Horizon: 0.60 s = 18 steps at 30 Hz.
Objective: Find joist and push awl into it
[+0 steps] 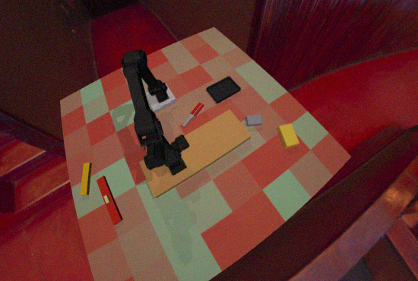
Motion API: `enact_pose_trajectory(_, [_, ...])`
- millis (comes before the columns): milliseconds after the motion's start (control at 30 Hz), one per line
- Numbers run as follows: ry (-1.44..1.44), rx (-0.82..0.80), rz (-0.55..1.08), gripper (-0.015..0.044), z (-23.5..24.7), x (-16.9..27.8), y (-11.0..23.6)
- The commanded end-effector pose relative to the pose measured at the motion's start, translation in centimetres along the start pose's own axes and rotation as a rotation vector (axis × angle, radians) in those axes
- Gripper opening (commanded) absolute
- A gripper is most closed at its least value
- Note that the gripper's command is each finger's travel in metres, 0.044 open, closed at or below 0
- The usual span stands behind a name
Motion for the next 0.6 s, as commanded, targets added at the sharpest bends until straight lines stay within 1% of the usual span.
enact_pose_trajectory(0, [-0.002,0.006,0.002,0.0,-1.2,-0.1,0.0])
enact_pose_trajectory(567, [-0.001,0.009,0.002,0.0,-4.6,-0.5,0.0])
Point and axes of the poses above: the point midway between the two fingers, 35 mm back from their tips, its own y axis back along the fingers, its own z axis across the jaws, x = y × z, the point moved 4 cm from there along y, back along the fingers, and after that the axes turned 6 degrees about -y, right-handed, at the moved point
